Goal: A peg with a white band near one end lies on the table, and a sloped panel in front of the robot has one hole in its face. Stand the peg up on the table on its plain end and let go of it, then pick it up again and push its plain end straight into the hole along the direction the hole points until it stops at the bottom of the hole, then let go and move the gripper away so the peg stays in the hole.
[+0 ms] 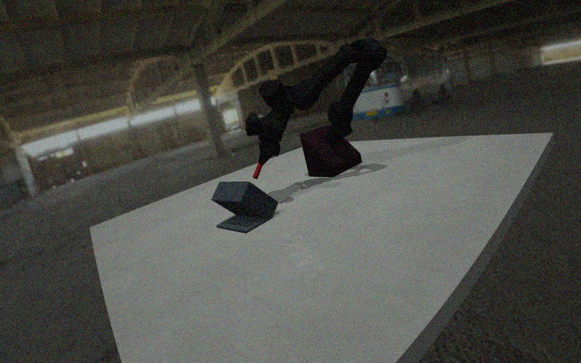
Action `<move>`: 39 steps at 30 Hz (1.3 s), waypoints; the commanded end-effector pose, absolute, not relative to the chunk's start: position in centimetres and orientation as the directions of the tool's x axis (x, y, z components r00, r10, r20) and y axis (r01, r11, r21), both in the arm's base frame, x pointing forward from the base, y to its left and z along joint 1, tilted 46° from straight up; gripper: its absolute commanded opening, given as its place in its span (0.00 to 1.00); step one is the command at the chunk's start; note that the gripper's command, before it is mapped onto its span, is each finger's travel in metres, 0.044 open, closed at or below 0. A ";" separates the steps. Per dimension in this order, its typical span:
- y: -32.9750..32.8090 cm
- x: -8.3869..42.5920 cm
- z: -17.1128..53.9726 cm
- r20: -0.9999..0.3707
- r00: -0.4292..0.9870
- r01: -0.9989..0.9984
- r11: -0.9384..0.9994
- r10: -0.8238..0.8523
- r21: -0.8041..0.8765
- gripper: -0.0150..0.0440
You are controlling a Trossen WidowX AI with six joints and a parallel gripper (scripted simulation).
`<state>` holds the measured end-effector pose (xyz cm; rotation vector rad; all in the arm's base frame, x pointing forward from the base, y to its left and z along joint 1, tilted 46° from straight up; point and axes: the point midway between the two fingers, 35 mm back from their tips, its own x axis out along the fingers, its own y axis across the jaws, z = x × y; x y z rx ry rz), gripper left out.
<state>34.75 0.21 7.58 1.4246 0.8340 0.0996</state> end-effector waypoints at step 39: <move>2.1 37.3 6.3 -0.390 0.763 0.361 0.161 0.516 0.919 0.25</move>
